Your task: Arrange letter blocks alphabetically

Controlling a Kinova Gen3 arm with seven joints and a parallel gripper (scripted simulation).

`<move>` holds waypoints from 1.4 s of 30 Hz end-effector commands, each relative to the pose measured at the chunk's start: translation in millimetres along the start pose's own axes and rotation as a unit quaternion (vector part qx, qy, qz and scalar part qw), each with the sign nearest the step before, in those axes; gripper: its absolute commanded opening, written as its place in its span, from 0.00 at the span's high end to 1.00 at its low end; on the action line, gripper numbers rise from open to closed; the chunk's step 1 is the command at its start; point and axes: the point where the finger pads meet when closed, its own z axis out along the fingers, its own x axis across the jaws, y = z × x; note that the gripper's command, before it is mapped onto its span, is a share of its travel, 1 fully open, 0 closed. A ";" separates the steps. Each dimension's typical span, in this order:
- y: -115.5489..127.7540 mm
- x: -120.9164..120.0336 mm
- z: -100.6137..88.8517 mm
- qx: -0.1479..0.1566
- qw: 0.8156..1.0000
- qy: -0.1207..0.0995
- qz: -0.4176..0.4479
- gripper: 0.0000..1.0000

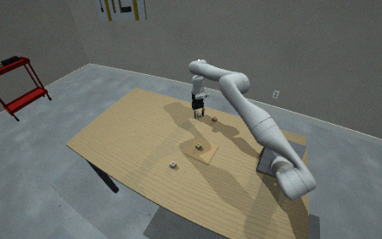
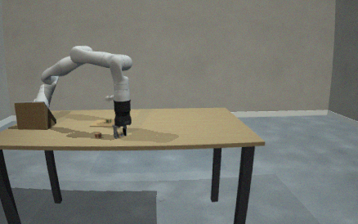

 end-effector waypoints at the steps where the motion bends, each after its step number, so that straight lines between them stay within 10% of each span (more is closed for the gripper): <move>1: 0.0 3.1 0.9 0.000 1.000 0.004 0.004 0.00; 21: 0.0 3.1 0.9 0.000 1.000 0.004 0.004 0.00; 22: 0.0 3.1 0.9 0.000 1.000 0.004 0.004 0.21; 38: 0.0 3.1 0.9 0.000 1.000 0.004 0.004 0.21; 39: 0.0 3.1 0.9 0.000 1.000 0.004 0.004 0.51; 42: 0.0 3.1 0.9 0.000 1.000 0.004 0.004 0.51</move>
